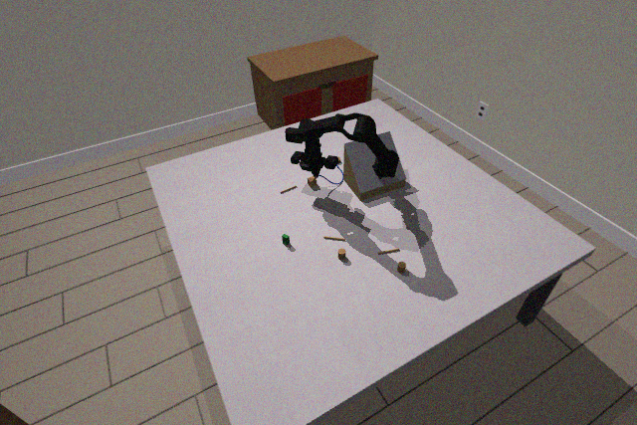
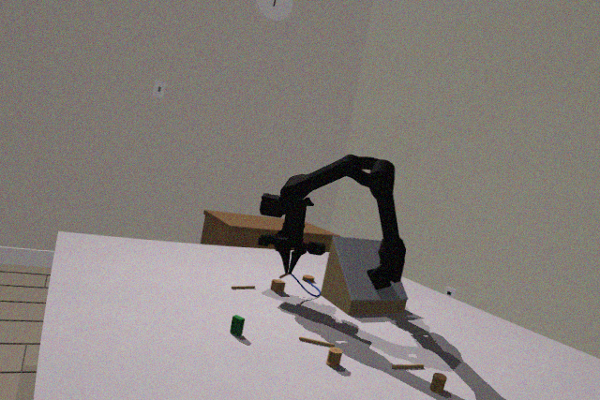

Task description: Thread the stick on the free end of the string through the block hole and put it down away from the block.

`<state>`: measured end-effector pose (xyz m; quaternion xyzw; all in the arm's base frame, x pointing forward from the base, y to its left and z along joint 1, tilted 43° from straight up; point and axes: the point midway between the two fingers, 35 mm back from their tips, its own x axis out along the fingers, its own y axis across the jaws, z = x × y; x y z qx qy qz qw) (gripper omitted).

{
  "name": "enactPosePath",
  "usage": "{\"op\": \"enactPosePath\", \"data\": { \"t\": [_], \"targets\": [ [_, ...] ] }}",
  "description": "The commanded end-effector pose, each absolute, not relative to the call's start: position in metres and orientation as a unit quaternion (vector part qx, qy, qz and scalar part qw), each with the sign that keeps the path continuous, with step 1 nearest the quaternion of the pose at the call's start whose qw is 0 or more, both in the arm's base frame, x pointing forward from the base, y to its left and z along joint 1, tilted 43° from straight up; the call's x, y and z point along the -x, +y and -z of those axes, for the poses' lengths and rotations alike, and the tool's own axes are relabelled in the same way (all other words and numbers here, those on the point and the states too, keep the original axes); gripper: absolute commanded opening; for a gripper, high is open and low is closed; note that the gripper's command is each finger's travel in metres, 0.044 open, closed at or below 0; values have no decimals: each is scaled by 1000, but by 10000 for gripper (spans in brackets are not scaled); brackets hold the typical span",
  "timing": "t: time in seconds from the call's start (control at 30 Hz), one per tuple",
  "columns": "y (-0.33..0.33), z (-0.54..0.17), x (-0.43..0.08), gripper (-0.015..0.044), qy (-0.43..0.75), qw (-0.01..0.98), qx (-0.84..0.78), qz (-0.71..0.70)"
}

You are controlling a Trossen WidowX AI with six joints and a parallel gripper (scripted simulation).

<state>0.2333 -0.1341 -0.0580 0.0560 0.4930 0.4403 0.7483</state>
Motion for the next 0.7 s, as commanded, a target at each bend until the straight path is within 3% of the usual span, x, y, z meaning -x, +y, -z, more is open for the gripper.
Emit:
{"op": "enactPosePath", "data": {
  "t": [0.0, 0.67],
  "targets": [
    [-137, 62, -230, 0, 485, 747, -45, -453],
    [-152, 77, -212, 0, 424, 748, 15, -510]
  ]
}}
